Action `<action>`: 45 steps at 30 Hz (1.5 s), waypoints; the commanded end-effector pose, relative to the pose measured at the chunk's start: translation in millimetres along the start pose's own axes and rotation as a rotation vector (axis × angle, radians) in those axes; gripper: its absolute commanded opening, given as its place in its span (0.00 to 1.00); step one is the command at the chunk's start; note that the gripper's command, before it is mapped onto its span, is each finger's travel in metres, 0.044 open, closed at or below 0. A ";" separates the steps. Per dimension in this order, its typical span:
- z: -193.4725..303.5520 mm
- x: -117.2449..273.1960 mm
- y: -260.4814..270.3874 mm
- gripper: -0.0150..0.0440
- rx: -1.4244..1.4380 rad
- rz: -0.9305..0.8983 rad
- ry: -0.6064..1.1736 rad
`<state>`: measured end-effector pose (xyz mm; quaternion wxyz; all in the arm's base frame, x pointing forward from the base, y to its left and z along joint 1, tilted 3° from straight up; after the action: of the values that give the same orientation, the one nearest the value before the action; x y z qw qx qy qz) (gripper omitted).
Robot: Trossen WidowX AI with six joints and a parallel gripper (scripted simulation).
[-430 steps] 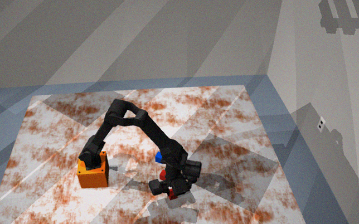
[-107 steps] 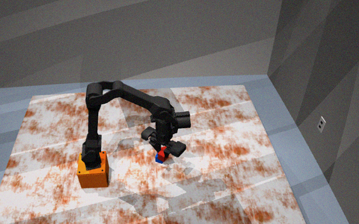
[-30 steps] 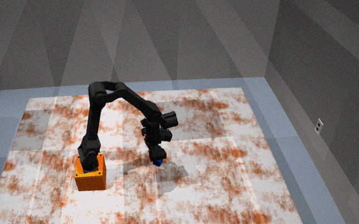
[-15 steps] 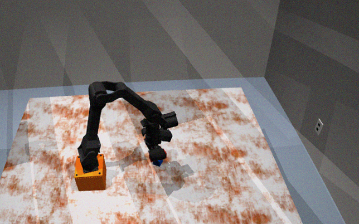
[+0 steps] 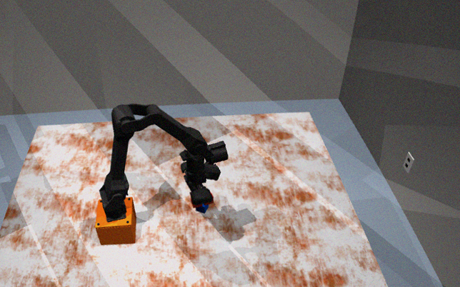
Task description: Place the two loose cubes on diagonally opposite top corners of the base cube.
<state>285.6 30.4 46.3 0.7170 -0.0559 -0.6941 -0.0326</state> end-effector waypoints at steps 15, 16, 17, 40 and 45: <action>-1.2 25.7 0.2 0.60 -0.001 -0.002 -0.008; -1.2 27.0 0.2 0.60 -0.001 -0.002 -0.008; -1.2 28.2 0.2 0.60 -0.001 -0.002 -0.008; -1.1 55.7 0.1 0.60 -0.001 -0.002 -0.008; -1.0 56.4 0.0 0.65 0.000 -0.002 -0.007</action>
<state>288.1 31.9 99.5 0.7155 -0.0547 -0.6957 -0.0320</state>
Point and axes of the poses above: the point midway between the two fingers, 35 mm back from their tips, its own x axis back along the fingers, its own y axis across the jaws, z = x × y, the point moved 6 cm from there along x, back along the fingers, and after that the axes turned 8 degrees about -x, right-handed, at the moved point
